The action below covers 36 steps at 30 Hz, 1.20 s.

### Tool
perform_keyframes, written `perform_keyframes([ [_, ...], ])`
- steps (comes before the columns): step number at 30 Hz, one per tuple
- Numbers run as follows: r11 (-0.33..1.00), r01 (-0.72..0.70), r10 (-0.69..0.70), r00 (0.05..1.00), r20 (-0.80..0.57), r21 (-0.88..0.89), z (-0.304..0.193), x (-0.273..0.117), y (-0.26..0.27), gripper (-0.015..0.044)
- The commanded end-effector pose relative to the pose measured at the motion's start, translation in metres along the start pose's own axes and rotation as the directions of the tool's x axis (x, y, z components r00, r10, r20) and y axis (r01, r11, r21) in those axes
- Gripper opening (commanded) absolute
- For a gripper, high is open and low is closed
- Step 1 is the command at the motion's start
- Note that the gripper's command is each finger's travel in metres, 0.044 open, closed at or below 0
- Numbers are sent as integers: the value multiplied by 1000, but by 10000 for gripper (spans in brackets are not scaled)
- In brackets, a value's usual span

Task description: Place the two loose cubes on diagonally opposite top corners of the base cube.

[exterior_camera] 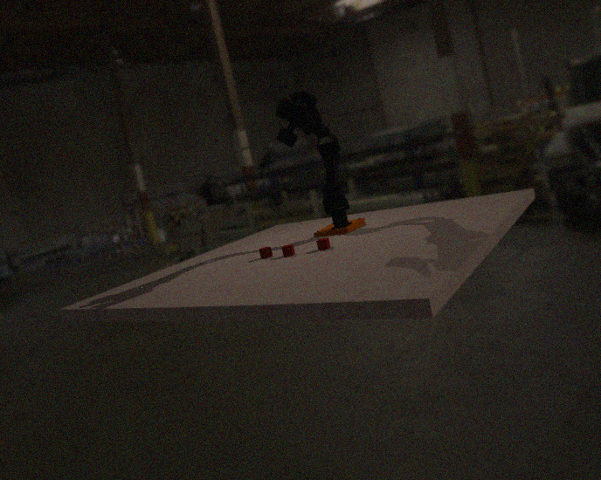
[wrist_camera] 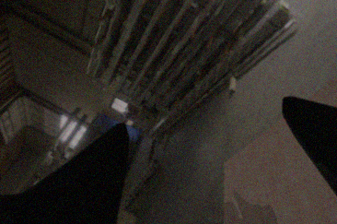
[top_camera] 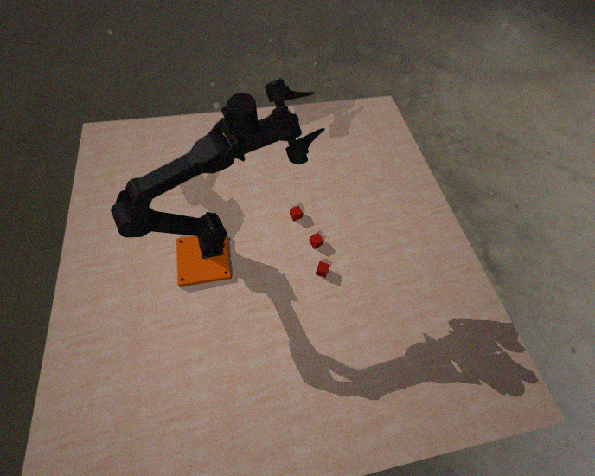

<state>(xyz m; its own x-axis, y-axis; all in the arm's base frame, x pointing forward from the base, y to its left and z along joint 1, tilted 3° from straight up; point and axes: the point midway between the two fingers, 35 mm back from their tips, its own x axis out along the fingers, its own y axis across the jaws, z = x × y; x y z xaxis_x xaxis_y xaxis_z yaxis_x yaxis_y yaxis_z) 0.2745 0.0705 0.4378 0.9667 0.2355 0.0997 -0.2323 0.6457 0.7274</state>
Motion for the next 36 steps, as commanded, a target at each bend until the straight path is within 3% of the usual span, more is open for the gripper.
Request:
perform_keyframes([
  [1,1000,4,-4,1000,-2,1,0,1,-1,374],
  [5,996,90,-89,995,-49,21,-8,14,-20,269],
  [17,846,526,-486,829,-278,88,-44,51,-126,265],
  [27,525,850,-737,481,-475,46,-75,43,-215,265],
  [36,144,988,-788,82,-610,-53,-96,10,-275,265],
])
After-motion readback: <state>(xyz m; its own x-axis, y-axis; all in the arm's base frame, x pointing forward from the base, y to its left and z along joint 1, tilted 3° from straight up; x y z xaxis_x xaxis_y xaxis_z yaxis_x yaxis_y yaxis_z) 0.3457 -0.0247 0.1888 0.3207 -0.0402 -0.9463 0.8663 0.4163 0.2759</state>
